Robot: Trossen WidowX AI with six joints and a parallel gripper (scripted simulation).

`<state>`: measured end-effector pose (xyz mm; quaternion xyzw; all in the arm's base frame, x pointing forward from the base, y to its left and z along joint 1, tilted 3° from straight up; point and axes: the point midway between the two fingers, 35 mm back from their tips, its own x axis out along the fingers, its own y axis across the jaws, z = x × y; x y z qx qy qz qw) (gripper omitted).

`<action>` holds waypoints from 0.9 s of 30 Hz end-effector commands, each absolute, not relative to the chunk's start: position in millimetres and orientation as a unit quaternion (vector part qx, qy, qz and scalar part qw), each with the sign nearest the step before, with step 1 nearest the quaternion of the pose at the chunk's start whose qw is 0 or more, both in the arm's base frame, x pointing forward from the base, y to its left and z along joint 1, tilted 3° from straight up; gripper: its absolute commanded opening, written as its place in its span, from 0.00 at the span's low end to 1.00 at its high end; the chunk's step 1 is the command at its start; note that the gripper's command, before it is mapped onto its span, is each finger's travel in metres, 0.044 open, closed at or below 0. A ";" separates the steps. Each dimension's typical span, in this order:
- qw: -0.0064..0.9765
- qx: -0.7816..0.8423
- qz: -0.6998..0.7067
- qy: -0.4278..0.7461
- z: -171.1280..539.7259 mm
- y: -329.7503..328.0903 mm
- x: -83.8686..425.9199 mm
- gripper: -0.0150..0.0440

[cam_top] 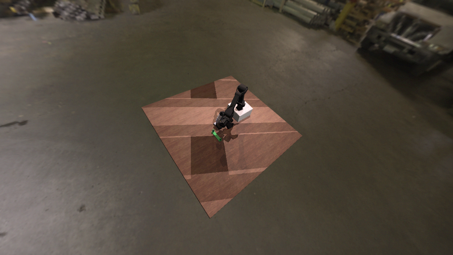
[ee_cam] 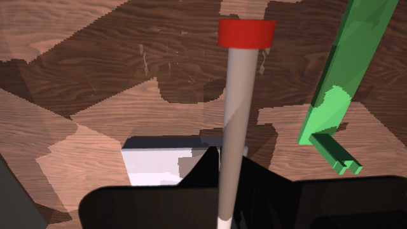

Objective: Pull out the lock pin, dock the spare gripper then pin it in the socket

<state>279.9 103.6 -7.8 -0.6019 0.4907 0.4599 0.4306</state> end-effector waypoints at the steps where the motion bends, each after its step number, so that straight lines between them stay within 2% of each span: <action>1: 0.431 -0.601 0.460 0.490 -7.9 100.4 280.5 0.25; 27: 0.431 -0.601 0.461 0.491 -8.8 82.4 283.1 0.25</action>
